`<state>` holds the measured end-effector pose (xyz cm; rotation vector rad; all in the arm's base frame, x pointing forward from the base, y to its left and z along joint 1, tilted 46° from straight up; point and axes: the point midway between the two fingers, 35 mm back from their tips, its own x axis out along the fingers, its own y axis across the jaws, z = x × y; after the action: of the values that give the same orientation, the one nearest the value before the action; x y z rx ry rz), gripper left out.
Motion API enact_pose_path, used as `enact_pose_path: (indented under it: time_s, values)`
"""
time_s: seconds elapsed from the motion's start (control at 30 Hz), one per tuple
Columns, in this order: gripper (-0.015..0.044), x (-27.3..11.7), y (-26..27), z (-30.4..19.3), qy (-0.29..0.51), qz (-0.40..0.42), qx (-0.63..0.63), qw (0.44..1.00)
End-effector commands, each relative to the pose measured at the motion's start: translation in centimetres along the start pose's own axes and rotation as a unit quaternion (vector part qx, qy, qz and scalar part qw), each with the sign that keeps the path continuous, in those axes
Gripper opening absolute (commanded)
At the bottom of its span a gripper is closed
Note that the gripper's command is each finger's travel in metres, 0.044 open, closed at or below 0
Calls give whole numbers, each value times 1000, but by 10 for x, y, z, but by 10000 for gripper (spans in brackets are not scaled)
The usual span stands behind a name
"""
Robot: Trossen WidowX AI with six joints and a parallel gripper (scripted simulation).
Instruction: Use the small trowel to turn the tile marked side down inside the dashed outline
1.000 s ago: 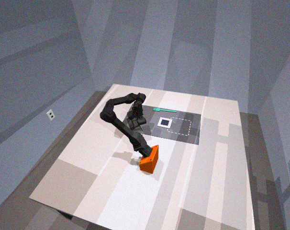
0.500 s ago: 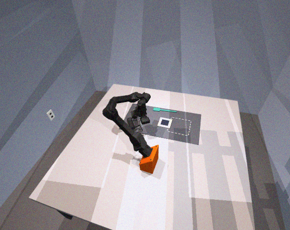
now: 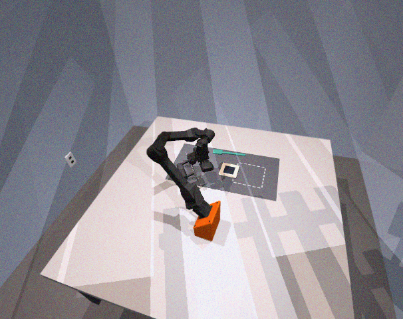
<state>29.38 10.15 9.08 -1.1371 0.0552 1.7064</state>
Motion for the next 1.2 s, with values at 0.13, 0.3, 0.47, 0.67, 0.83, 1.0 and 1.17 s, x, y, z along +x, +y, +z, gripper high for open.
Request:
enact_pose_path:
  time_s: [0.13, 0.3, 0.47, 0.67, 0.83, 1.0, 1.17]
  values:
    - [100, 6, 0, -11, 0, 1, -1, 1000]
    - [100, 0, 0, -6, 0, 0, 0, 1000]
    - [100, -24, 1, -3, 0, 2, -1, 1000]
    - [100, -25, 1, -1, 0, 2, 10, 1000]
    - [100, -24, -1, 14, 1, 3, 93, 996]
    - [100, -23, -2, 28, 3, 4, 177, 984]
    - [100, -22, -2, 43, 4, 4, 261, 965]
